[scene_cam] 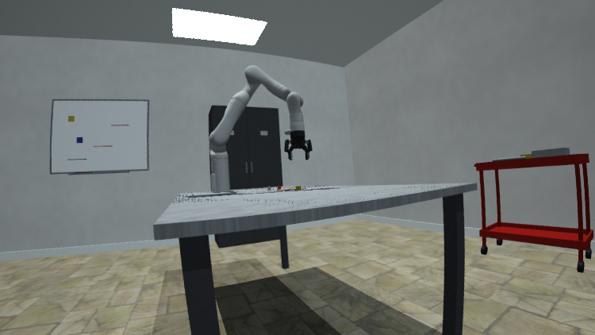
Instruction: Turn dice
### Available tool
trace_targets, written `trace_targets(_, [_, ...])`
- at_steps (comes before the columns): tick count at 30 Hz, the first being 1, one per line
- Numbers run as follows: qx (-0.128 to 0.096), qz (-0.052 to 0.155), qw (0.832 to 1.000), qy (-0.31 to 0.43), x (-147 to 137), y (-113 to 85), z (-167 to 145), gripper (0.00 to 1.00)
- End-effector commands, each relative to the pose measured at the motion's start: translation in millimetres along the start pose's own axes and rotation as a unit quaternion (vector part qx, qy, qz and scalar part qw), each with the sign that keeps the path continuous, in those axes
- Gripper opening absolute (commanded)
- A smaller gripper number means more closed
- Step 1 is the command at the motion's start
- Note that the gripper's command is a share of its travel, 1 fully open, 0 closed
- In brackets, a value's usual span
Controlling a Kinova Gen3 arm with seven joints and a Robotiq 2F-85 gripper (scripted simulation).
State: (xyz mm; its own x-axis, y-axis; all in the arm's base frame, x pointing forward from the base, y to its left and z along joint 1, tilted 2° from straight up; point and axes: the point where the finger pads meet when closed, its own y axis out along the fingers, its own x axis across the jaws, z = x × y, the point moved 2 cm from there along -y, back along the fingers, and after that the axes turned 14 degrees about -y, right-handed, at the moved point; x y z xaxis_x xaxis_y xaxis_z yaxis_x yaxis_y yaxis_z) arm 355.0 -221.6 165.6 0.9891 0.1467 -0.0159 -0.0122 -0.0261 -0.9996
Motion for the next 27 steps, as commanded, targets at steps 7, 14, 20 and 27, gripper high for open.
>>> trace_targets(7, [0.0,0.0,1.0,0.0,0.1,22.9,-0.1,1.0])
trace_targets(14, [0.0,0.0,1.0,0.0,0.2,52.5,-0.1,1.0])
trace_targets(20, [0.0,0.0,1.0,0.0,0.4,87.7,-0.1,1.0])
trace_targets(27, [0.0,0.0,1.0,0.0,0.5,107.3,-0.1,1.0])
